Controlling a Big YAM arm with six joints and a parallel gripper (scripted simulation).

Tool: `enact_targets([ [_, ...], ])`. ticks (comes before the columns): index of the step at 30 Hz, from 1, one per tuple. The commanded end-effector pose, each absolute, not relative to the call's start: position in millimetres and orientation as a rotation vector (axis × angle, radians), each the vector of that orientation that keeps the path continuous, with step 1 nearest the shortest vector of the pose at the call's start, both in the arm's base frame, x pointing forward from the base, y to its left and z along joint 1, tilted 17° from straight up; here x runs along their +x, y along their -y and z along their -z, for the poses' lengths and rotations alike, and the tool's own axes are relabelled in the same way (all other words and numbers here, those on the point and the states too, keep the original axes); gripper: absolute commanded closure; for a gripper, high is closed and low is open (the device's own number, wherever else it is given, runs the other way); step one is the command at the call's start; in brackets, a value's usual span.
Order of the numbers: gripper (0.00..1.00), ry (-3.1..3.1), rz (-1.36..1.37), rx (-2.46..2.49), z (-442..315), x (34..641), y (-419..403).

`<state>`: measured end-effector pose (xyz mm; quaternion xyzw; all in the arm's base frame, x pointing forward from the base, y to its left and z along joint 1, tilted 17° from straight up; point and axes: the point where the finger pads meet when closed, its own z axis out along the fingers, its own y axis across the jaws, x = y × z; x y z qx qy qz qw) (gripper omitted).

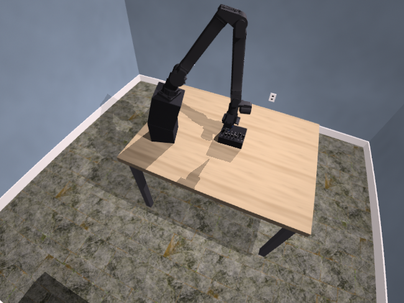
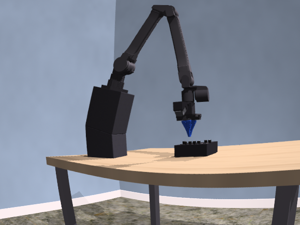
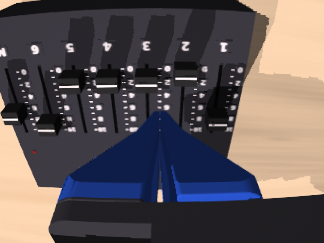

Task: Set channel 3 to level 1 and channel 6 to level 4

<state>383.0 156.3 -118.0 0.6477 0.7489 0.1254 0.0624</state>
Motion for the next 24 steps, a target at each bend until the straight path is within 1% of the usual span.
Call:
enact_targets([
  [1, 1.0, -2.219, -0.412, 1.978, 96, 392, -153],
  [18, 1.0, -2.223, -0.402, 1.982, 97, 390, -152],
  [22, 1.0, -2.244, -0.384, 1.972, 102, 394, -161],
  [24, 1.0, -2.25, -0.388, 1.962, 96, 413, -181],
])
